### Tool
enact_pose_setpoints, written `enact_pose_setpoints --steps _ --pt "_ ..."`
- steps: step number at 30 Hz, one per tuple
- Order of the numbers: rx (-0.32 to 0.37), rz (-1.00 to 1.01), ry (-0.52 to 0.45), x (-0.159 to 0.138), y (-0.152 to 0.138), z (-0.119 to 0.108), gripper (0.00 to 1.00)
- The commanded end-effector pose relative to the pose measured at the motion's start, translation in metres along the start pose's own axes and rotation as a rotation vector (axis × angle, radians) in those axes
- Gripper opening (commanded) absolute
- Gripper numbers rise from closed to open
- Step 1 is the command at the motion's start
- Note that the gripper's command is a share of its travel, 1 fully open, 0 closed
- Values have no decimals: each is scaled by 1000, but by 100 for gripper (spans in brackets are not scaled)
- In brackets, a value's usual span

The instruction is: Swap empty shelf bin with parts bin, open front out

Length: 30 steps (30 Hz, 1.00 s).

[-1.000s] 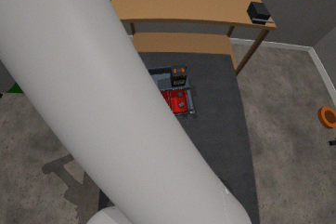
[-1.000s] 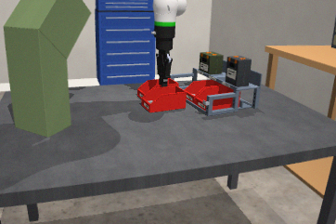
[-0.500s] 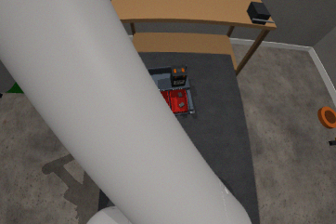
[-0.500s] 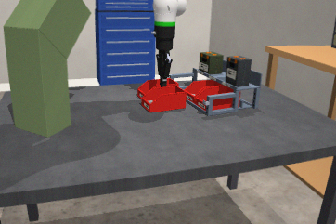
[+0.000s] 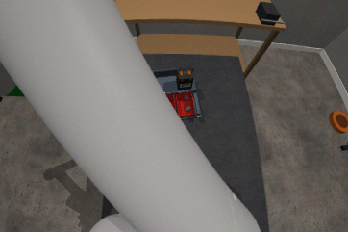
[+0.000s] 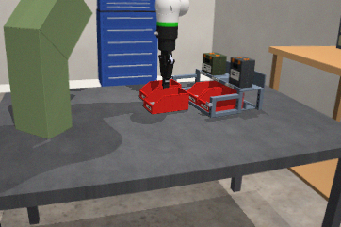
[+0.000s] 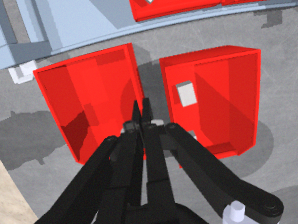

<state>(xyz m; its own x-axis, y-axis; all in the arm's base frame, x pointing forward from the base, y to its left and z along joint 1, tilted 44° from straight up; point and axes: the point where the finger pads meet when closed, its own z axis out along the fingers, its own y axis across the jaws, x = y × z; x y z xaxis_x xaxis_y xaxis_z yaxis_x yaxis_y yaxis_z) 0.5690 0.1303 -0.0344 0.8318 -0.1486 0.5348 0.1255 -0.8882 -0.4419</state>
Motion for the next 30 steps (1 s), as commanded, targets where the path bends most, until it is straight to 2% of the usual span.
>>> enact_pose_setpoints --steps 1,13,24,30 --pt "0 0 1 1 0 0 10" --pt "0 0 1 1 0 -6 10" --pt "0 0 1 1 0 -26 10" --pt "0 0 1 1 0 -44 10"
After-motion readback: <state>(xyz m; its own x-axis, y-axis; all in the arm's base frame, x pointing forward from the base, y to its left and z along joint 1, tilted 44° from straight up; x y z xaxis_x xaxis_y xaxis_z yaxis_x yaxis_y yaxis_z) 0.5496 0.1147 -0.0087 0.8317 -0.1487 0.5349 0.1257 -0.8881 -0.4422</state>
